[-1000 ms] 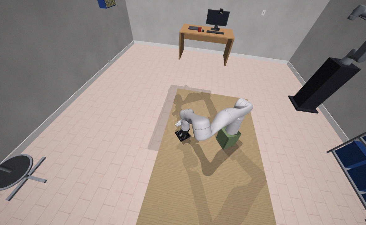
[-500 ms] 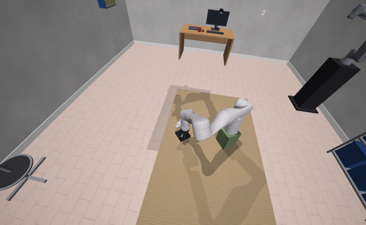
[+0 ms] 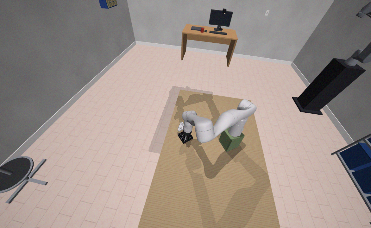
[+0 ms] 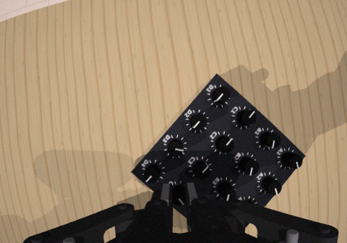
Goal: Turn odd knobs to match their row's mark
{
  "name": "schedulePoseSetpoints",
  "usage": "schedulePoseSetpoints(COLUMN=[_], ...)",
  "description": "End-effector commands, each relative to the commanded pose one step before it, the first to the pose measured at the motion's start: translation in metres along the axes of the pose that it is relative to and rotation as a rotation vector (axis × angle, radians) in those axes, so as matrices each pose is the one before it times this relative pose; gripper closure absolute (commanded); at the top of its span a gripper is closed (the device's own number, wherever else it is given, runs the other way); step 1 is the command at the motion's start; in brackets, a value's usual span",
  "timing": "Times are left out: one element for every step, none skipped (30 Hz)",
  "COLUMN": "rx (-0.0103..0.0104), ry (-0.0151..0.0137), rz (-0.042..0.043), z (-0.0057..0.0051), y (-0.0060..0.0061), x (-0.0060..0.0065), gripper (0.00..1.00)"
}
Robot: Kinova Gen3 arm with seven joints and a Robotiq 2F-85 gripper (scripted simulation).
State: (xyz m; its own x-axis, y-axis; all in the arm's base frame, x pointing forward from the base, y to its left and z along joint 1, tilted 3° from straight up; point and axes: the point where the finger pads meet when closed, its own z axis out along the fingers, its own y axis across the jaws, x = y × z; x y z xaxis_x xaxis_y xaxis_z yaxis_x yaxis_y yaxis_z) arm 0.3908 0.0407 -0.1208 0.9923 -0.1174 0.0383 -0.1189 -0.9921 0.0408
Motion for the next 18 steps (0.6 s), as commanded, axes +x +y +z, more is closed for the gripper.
schedulePoseSetpoints(rx=[-0.00018,0.0,0.0,0.0,0.0,0.00001,0.00001,0.00001,0.00001,0.00001,0.00001,0.00001,0.00001,0.0,0.0,0.0,0.00001,0.0], ry=[0.00289,0.0,0.0,0.0,0.0,0.00001,0.00001,0.00001,0.00001,0.00001,0.00001,0.00001,0.00001,0.0,0.0,0.00001,0.00001,0.00001], rz=[-0.06953,-0.01849,0.0,0.0,-0.01845,-0.01842,-0.01837,-0.01831,-0.01824,-0.01816,-0.01806,-0.01796,-0.01785,-0.01772,-0.01759,-0.01745,-0.0173,-0.01714], z=[0.00091,0.0,0.0,0.0,0.0,0.0,0.0,0.0,0.0,0.0,0.0,0.0,0.0,0.0,0.0,0.0,0.0,0.0], y=[0.00074,0.0,0.0,0.0,0.0,-0.00001,-0.00001,-0.00001,-0.00001,0.0,0.0,0.0,0.0,0.0,0.0,0.0,0.0,0.0], x=[0.00141,0.0,0.0,0.0,0.0,0.0,0.00001,0.00001,0.00001,0.00001,0.00001,0.00001,0.0,0.0,0.0,0.0,0.0,0.00001], gripper=[0.92,0.92,0.92,0.92,0.92,0.92,0.92,0.92,0.92,0.92,0.92,0.92,0.92,0.92,0.92,0.92,0.92,0.92])
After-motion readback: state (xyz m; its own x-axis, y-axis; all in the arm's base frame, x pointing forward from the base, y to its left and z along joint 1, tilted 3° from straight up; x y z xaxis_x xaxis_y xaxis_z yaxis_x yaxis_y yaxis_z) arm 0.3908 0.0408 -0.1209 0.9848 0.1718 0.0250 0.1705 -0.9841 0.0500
